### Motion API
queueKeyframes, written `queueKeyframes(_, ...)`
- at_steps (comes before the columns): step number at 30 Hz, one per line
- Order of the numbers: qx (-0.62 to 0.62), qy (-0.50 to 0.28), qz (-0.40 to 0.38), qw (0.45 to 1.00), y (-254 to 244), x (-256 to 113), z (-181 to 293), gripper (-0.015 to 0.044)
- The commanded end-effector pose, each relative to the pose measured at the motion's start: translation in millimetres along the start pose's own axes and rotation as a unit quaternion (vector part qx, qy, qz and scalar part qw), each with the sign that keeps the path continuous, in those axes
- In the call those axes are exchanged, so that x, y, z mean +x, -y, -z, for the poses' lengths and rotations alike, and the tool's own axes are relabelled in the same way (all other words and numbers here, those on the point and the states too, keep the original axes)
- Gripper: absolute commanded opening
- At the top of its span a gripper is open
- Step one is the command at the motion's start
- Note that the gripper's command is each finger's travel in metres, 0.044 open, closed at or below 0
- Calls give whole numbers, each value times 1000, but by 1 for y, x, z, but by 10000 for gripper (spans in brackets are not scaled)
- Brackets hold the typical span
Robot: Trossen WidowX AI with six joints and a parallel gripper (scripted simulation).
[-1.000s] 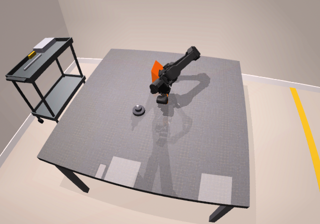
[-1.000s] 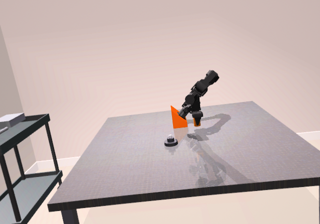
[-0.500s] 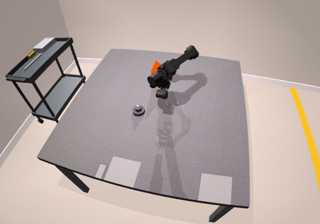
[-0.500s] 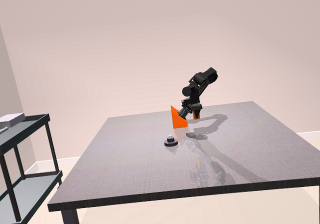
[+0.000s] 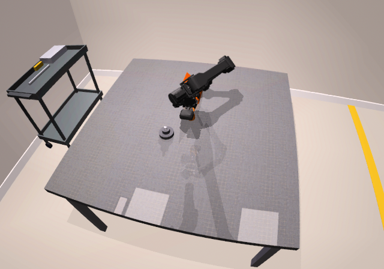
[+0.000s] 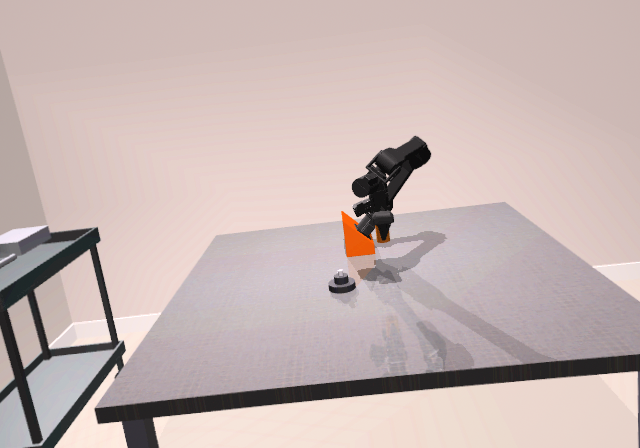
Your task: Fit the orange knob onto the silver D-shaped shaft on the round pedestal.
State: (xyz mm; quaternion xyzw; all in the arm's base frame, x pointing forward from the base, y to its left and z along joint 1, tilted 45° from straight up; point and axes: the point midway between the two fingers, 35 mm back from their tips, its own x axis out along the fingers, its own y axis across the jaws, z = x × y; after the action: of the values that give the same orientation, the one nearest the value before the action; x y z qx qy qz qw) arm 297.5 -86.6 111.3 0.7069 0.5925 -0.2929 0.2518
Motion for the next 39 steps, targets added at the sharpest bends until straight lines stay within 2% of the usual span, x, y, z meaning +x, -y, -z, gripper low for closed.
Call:
queueKeyframes(1, -4, 4, -4, 1000, -5, 0, -12, 0)
queueKeyframes(39, -8, 6, -4, 1000, -23, 35, -124, 0)
